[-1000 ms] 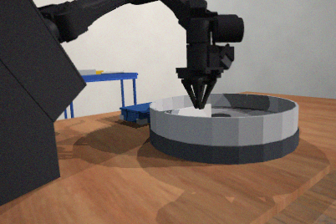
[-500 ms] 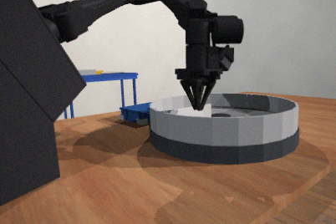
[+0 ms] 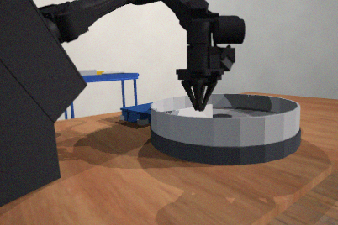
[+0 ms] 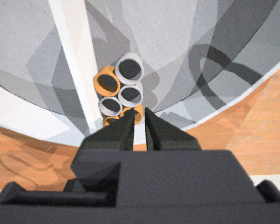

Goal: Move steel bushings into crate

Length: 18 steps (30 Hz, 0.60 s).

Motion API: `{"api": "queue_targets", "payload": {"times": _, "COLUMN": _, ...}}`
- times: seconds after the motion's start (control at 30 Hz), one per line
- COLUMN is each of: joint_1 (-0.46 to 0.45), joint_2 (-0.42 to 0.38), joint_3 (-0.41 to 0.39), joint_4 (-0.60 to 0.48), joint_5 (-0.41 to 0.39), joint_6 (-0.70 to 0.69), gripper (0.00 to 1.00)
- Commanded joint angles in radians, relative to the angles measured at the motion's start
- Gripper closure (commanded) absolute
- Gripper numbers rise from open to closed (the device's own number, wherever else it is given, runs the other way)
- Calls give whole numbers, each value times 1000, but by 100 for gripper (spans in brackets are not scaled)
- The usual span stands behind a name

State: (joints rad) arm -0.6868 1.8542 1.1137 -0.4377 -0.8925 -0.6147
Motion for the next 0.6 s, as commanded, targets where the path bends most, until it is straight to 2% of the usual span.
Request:
{"api": "queue_targets", "payload": {"times": 0.0, "joint_1": -33, "joint_2": -14, "joint_3": 0, "joint_4": 14, "joint_5": -12, "joint_6": -7, "gripper": 87}}
{"api": "queue_targets", "payload": {"times": 0.57, "joint_1": -37, "joint_2": -18, "joint_3": 34, "joint_4": -27, "joint_5": -13, "joint_6": -13, "gripper": 87}}
